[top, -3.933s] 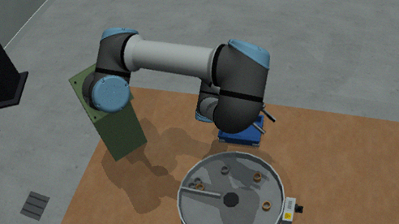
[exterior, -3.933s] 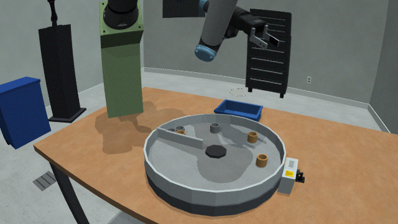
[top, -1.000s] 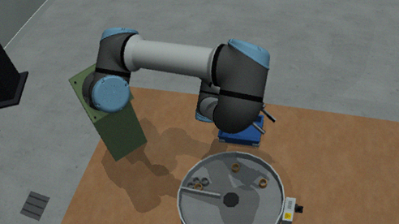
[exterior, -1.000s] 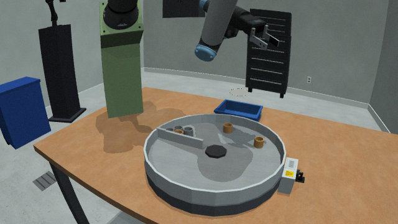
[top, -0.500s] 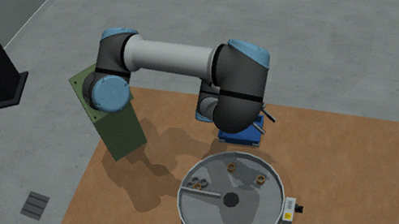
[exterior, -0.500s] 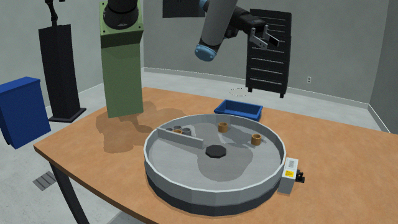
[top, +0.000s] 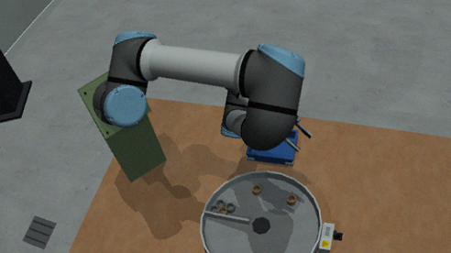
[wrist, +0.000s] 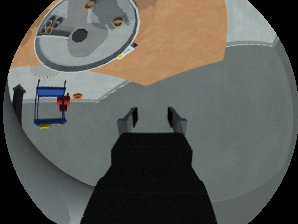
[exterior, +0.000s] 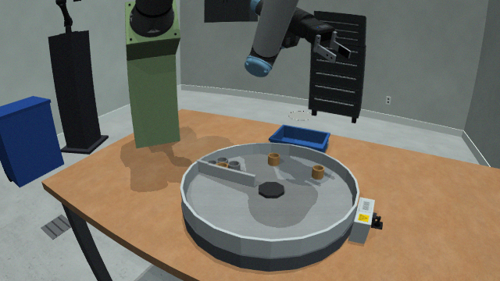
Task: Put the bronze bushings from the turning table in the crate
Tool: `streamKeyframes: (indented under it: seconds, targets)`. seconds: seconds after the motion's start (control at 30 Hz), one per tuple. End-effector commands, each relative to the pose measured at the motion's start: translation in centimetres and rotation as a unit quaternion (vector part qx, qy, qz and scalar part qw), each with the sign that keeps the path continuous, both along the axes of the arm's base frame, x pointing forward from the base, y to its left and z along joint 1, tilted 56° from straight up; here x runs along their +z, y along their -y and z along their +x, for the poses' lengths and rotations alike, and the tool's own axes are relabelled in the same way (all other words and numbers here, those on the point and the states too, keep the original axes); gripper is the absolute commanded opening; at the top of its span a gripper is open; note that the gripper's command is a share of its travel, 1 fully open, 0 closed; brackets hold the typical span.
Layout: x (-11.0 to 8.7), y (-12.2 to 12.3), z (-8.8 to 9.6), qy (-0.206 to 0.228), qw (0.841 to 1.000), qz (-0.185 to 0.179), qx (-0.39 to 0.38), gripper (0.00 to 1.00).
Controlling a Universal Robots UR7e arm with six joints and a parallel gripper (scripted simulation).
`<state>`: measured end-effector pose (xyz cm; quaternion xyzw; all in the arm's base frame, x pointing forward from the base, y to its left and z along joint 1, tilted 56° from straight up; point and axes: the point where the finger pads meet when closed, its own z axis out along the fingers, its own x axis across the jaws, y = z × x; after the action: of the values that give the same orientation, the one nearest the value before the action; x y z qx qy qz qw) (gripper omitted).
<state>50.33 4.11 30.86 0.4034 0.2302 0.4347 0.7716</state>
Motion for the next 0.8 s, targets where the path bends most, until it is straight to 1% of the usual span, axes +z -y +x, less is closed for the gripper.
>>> streamKeyframes:
  seconds: [0.0, 0.3, 0.33, 0.47, 0.77]
  targets:
    - [-1.8, -0.1, -1.7, -0.086, 0.993, 0.083, -0.021, 1.0]
    - [-1.8, -0.1, -1.7, -0.086, 0.993, 0.083, -0.021, 1.0]
    - [-0.4, 0.0, -0.3, -0.017, 1.0, 0.016, -0.004, 1.0]
    - [-2.1, 0.3, -1.3, -0.087, 0.993, 0.083, -0.021, 1.0]
    - [-2.1, 0.3, -1.3, -0.087, 0.993, 0.083, -0.021, 1.0]
